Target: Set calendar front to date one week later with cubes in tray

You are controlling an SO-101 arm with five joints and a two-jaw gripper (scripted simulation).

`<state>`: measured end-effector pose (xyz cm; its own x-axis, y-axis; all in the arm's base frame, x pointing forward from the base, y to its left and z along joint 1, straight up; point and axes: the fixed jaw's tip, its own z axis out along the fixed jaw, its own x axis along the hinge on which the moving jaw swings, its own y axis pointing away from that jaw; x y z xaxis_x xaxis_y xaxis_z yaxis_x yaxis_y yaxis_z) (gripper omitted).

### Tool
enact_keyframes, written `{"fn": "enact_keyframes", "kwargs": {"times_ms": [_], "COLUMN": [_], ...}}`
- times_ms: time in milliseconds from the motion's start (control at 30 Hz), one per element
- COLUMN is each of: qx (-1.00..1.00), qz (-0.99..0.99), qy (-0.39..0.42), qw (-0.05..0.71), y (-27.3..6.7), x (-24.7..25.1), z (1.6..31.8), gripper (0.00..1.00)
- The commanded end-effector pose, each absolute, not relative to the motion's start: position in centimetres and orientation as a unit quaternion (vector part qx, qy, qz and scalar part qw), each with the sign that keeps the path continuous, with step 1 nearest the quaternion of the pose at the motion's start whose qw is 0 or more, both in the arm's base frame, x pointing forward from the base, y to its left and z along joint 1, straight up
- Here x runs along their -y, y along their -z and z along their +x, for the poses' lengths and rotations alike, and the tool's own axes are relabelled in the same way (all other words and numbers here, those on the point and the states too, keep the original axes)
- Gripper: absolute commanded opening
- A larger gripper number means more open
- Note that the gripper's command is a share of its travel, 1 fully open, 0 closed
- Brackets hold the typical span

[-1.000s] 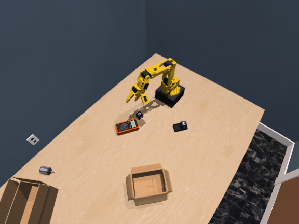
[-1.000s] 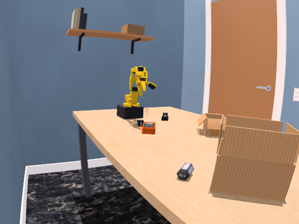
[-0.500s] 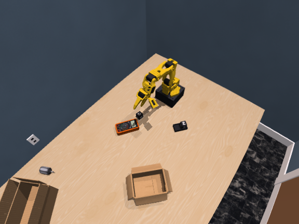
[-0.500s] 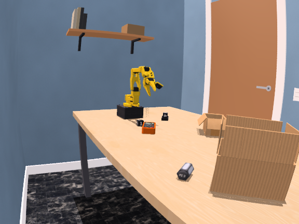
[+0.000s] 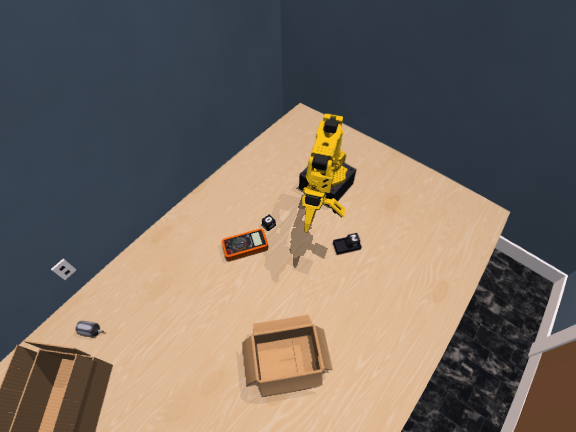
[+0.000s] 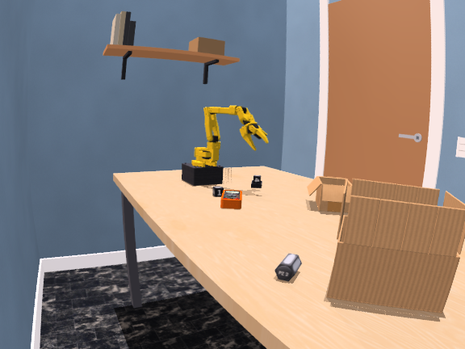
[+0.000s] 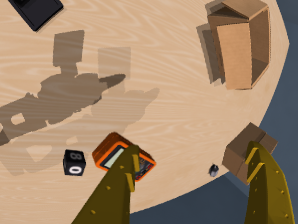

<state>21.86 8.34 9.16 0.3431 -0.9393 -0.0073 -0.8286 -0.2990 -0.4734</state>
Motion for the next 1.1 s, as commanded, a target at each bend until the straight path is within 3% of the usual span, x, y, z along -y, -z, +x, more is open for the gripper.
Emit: {"fn": "enact_keyframes", "kwargs": {"times_ms": [0, 333, 567, 1067], "qx": [-0.503, -0.384, -0.349, -0.331], "qz": [-0.827, -0.889, -0.903, -0.911], "qy": [0.119, 0.077, 0.065, 0.059], "qw": [0.219, 0.237, 0.240, 0.240], "y": [-9.0, -8.6, -8.5, -8.4], "x": [-11.8, -17.4, -18.7, -19.3], "z": [20.3, 15.4, 13.7, 12.8], "gripper": [0.35, 0.35, 0.35, 0.35]}}
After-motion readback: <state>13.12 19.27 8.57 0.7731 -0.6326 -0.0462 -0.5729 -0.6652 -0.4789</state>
